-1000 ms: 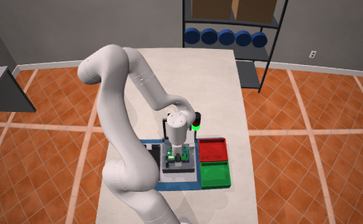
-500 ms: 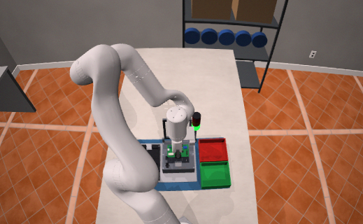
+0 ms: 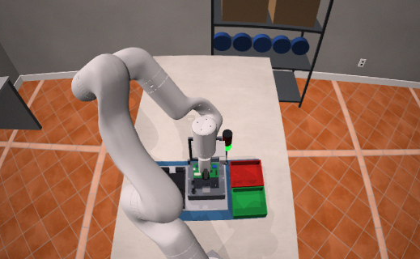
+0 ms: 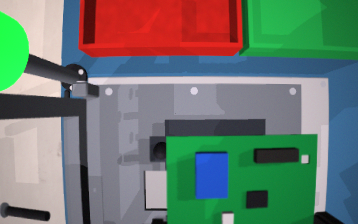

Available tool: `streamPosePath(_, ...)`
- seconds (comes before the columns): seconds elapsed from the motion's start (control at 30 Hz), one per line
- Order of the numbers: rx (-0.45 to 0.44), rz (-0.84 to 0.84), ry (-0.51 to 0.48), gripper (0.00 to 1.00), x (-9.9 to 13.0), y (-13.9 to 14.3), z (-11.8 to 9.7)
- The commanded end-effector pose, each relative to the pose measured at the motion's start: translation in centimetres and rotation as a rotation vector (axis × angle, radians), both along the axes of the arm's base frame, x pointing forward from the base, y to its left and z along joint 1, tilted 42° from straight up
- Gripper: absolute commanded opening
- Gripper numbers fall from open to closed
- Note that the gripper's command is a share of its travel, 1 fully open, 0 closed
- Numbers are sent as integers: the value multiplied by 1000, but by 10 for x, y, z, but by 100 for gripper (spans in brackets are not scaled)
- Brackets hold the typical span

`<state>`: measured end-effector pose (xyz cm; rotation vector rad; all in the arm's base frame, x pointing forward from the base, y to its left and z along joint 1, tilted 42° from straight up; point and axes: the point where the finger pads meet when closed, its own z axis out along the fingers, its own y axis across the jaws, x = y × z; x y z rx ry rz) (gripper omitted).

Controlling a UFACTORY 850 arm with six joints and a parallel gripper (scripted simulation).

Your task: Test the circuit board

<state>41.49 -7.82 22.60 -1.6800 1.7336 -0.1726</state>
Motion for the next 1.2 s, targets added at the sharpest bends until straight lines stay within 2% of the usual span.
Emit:
streamPosePath(0.0,0,0,0,79,-1,-1,2)
streamPosePath(0.4,0,0,0,79,-1,-2,2)
streamPosePath(0.63,0,0,0,79,-2,-8,-7)
streamPosePath(0.83,0,0,0,79,-6,-23,-25)
streamPosePath(0.9,0,0,0,79,-6,-23,-25)
streamPosePath(1.17,0,0,0,79,-13,-56,-66)
